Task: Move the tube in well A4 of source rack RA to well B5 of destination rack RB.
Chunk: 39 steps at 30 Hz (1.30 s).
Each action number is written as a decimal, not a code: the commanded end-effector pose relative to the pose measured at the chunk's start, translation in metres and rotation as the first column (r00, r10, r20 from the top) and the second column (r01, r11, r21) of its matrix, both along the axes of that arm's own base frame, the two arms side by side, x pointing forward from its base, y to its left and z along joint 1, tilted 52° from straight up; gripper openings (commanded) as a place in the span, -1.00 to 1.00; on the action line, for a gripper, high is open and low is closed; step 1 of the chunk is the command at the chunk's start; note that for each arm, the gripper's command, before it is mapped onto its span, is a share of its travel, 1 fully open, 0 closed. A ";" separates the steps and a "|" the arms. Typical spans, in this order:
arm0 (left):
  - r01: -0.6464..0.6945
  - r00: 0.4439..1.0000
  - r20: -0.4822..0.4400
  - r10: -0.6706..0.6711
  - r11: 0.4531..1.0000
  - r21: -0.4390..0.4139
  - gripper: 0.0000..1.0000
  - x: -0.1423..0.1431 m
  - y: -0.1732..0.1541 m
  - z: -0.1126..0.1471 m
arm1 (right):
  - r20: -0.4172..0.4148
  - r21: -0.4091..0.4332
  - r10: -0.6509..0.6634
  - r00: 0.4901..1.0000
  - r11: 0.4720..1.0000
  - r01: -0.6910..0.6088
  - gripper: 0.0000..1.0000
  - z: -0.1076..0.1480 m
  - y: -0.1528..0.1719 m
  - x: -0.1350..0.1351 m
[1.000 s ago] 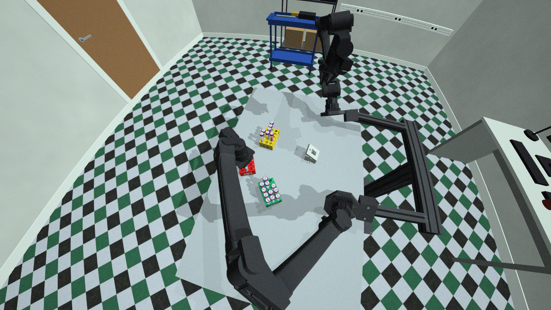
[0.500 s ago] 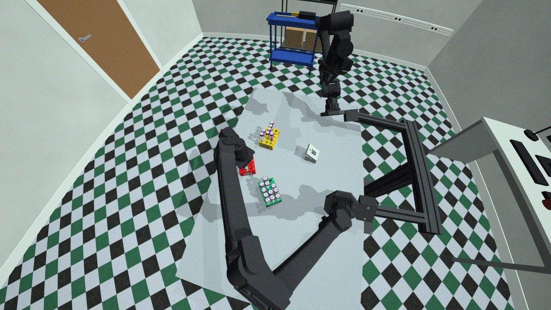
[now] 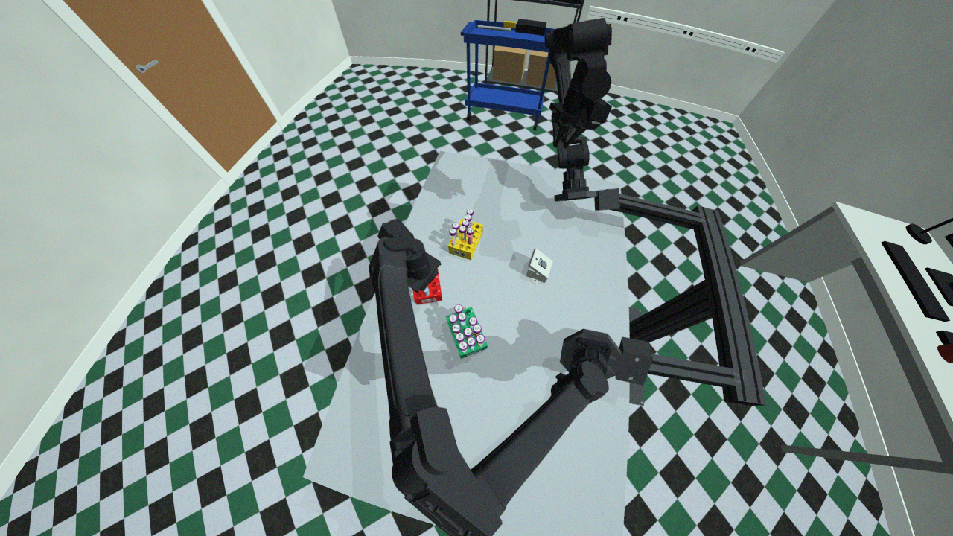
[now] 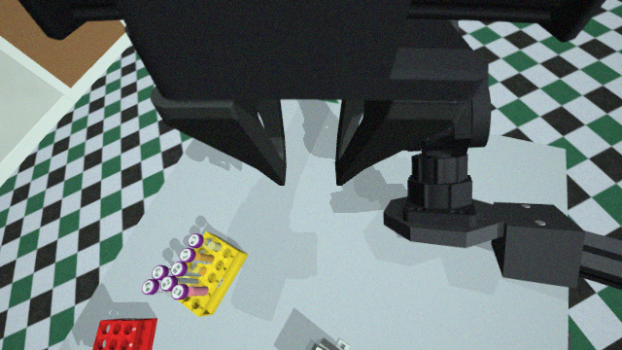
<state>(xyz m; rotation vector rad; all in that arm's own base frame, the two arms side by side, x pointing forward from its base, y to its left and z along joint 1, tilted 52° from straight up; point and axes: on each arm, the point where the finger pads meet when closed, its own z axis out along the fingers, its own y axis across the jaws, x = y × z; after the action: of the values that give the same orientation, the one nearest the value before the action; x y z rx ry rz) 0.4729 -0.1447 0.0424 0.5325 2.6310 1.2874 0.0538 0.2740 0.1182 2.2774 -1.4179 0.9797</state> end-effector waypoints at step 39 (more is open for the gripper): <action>0.015 1.000 0.021 -0.015 1.000 -0.016 -1.00 -0.003 -0.043 0.025 | -0.001 0.033 0.001 1.000 0.999 -0.001 -0.40 0.005 0.012 -0.001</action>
<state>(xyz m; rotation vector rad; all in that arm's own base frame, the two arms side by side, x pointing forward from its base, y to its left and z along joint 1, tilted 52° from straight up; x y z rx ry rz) 0.4660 -0.1640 0.0565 0.5295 2.6377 1.2921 0.0538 0.2740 0.1182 2.2774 -1.4179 0.9797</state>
